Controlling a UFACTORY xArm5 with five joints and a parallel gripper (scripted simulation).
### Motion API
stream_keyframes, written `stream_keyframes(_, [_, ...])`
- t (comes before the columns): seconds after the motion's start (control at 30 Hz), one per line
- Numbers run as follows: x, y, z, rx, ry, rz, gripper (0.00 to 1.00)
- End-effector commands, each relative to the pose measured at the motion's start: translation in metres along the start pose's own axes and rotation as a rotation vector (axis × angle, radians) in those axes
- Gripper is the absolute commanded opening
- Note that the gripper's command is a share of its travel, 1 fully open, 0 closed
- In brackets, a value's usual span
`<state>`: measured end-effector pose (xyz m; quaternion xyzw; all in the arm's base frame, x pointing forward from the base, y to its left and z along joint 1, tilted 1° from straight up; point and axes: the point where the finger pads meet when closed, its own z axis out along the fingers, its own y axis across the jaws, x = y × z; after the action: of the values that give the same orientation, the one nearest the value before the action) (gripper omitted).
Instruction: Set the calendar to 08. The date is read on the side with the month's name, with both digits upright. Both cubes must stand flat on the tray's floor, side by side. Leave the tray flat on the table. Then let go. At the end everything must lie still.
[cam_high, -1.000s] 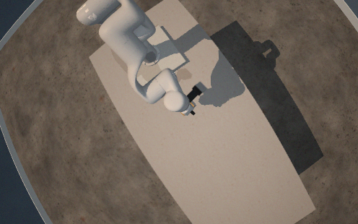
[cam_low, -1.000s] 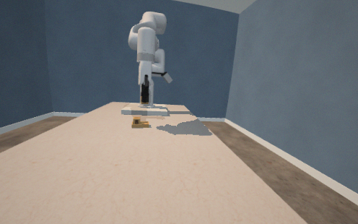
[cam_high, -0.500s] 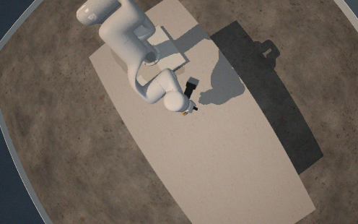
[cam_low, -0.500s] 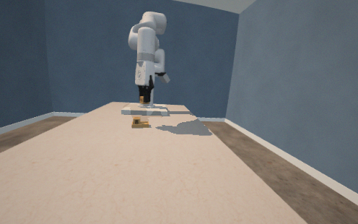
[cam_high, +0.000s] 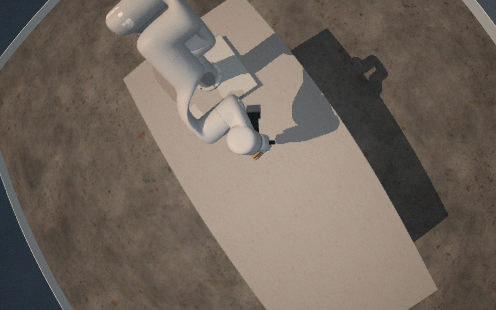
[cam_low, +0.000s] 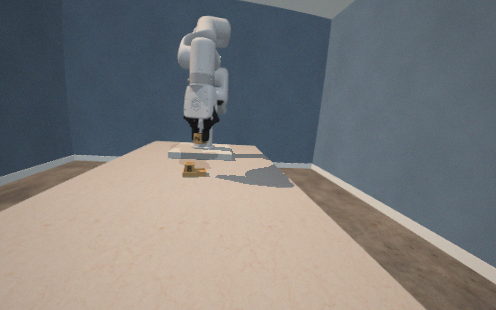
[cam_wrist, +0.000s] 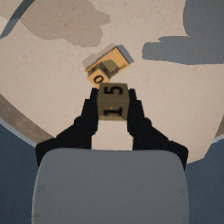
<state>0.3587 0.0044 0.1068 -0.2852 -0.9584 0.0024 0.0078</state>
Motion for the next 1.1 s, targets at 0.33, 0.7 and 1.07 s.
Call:
stream_keyframes(0.33, [-0.0011,0.0006,-0.0013,-0.001,-0.003,-0.493,0.29])
stream_keyframes(0.7, [-0.0012,0.0006,-0.0014,-0.001,-0.003,-0.806,0.29])
stream_keyframes(1.07, [-0.0013,0.0005,-0.0016,0.000,-0.004,-1.133,0.29])
